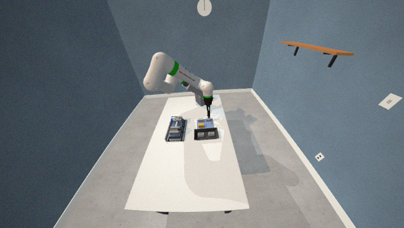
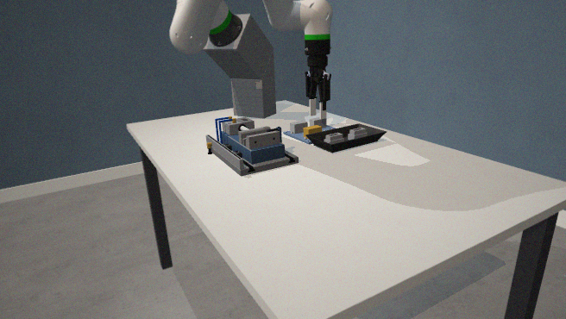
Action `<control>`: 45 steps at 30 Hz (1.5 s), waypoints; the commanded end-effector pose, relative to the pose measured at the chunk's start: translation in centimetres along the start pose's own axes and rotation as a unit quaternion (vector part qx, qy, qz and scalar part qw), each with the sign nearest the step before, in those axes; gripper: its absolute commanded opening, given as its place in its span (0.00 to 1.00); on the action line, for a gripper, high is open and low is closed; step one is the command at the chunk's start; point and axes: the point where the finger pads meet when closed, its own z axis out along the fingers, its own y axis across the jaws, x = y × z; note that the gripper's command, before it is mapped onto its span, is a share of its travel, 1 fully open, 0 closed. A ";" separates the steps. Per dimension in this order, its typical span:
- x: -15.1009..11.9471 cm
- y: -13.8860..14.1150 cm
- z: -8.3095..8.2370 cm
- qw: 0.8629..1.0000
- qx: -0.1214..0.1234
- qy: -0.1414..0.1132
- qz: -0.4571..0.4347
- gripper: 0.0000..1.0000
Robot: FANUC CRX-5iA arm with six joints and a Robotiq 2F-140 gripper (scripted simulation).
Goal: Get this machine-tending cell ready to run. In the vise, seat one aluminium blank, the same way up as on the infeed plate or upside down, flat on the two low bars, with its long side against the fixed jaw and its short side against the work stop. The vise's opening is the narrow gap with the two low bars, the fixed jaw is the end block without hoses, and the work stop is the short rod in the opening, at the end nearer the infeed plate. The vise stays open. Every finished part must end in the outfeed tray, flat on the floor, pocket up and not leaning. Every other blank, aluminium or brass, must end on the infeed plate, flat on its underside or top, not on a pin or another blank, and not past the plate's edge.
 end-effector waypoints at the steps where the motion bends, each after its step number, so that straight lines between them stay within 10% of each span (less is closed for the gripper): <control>1: 0.0 0.0 0.0 1.000 0.000 0.000 0.000 0.40; 45: 0.0 0.0 0.6 1.000 0.000 0.000 0.000 0.40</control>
